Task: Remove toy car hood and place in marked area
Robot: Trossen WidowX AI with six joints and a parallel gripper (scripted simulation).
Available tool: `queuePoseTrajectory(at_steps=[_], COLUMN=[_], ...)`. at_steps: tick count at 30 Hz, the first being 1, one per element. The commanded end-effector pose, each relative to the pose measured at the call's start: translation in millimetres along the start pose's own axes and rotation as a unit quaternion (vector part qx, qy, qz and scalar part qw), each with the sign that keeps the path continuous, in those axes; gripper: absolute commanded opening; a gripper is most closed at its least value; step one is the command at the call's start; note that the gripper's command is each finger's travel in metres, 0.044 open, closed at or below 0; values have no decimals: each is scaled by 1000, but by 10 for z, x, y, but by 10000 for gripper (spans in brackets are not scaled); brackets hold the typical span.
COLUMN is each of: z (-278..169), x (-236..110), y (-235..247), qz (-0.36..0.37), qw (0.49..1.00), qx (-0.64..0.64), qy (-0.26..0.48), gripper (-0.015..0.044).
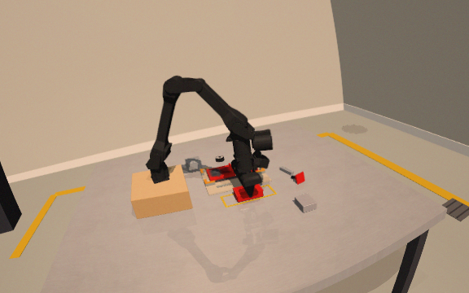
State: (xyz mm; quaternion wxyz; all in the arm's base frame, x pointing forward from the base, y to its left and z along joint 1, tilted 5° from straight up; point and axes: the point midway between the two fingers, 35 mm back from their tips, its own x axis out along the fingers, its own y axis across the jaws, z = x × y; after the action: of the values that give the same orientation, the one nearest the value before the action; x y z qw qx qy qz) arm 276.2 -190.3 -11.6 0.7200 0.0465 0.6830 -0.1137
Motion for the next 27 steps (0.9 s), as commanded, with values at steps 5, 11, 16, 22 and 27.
queuePoseTrajectory(at_steps=[5,11,16,22,27], z=[-2,-2,-2,7,17], x=[12,12,12,-68,-596], y=[1,1,1,-2,-3], qz=[0,0,0,0,0], qw=[1000,1000,1000,1000,1000], qx=[0,0,0,0,0], qy=[1,1,1,1,2], gripper=[53,210,341,440,440])
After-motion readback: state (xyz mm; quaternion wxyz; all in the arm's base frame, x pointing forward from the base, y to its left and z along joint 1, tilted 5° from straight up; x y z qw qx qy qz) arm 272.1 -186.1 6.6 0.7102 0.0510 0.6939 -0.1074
